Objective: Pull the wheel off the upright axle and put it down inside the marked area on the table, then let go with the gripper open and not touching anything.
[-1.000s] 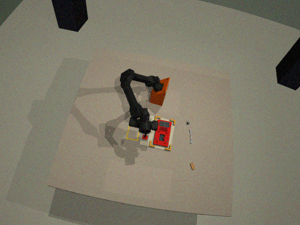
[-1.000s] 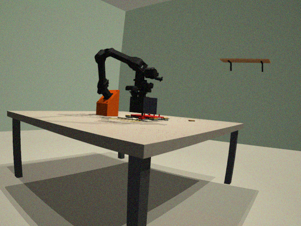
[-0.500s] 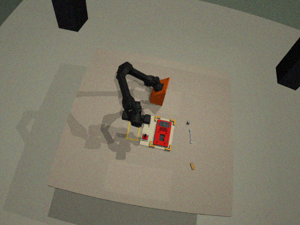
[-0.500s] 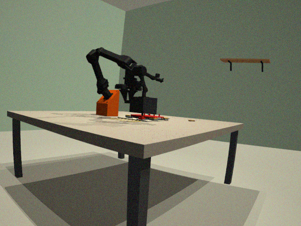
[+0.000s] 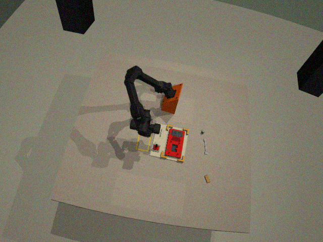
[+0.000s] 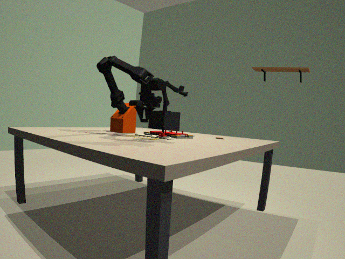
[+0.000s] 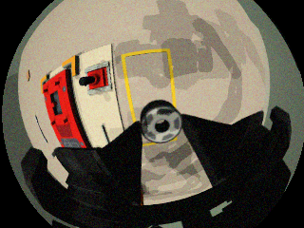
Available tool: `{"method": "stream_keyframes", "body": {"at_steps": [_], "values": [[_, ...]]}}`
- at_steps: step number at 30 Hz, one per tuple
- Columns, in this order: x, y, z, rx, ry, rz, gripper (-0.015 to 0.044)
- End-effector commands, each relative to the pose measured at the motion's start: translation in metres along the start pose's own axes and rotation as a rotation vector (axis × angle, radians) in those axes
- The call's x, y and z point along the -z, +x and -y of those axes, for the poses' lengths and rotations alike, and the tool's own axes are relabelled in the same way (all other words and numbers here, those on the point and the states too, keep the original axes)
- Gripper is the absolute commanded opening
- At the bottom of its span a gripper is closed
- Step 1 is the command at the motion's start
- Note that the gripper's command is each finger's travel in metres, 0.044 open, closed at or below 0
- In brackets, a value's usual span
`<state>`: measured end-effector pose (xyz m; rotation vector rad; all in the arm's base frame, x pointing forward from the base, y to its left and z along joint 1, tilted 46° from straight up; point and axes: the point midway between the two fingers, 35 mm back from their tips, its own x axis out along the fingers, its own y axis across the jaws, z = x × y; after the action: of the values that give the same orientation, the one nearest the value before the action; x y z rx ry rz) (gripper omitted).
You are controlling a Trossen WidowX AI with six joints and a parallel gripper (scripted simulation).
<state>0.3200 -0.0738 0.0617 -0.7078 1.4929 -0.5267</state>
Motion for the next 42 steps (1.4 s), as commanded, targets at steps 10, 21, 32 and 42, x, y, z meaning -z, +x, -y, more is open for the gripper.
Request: {"method": "stream_keyframes", "body": {"at_steps": [10,21,32,42], "values": [[0.001,0.064,0.0,0.007,-0.007,-0.005,0.0],[0.002,0.079,0.003,0.006,0.003,-0.004,0.0053],[0.001,0.066,0.002,0.005,0.001,-0.004,0.03],[0.003,0.026,-0.003,0.0,-0.017,-0.007,0.0326]]}}
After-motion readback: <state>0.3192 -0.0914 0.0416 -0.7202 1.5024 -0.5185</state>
